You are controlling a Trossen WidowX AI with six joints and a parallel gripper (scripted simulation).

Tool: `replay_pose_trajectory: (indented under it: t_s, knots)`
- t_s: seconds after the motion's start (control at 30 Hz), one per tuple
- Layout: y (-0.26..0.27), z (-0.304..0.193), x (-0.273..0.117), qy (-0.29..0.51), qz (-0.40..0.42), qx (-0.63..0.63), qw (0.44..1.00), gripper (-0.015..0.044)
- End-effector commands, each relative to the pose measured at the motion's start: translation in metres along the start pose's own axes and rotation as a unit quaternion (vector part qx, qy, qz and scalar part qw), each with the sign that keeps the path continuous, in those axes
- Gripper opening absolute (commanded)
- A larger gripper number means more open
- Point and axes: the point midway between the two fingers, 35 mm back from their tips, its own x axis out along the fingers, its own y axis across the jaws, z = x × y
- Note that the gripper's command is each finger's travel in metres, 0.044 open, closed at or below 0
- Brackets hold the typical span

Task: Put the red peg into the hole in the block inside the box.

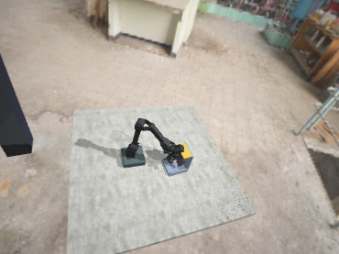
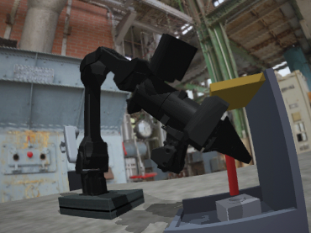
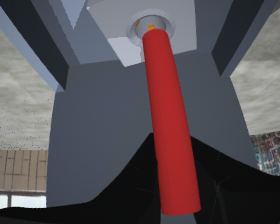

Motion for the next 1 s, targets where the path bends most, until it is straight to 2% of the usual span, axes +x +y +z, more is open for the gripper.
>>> replay_pose_trajectory:
  t_s: [0.0,0.97]
  knots:
    - [0.003,-0.004,0.0,0.003,0.003,0.0,1.0,0.0]
    - [0.003,0.013,0.019,0.003,0.003,0.0,1.0,0.0]
